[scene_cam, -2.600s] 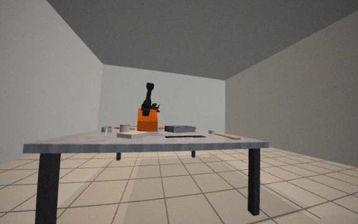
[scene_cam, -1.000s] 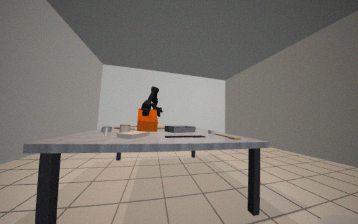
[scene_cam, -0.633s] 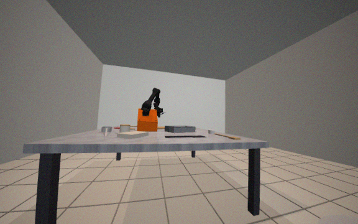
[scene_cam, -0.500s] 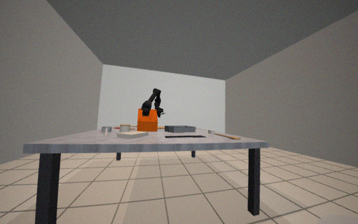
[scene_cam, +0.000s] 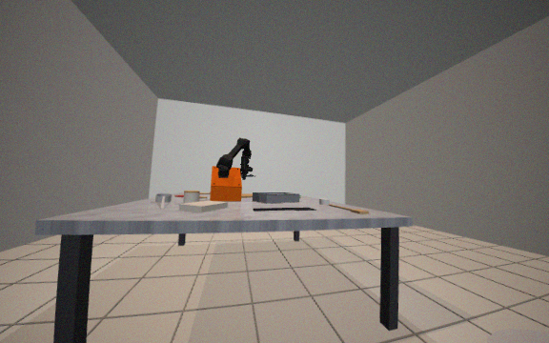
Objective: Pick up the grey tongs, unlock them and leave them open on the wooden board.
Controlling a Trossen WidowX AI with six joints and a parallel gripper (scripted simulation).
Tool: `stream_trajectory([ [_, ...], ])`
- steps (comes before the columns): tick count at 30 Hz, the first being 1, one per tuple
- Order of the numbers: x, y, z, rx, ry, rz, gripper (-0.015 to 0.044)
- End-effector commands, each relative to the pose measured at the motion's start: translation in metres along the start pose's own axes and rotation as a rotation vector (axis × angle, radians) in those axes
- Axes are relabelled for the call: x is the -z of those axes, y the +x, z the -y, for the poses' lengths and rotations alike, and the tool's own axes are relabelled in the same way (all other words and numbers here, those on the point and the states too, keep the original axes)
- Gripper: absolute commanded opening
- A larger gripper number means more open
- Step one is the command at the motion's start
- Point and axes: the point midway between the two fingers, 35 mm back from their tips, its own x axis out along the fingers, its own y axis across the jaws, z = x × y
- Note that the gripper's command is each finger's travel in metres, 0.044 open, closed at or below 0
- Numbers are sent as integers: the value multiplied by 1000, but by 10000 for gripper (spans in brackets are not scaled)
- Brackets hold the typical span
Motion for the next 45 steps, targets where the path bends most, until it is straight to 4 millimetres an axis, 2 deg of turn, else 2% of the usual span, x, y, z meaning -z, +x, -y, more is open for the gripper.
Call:
stream_trajectory([
  [1, 0, -5, 2, -6, 18, -39, -150],
  [13, -1, -2, 2, -8, 18, -39, -150],
  [45, -3, 51, 1, -30, 9, -29, -150],
])
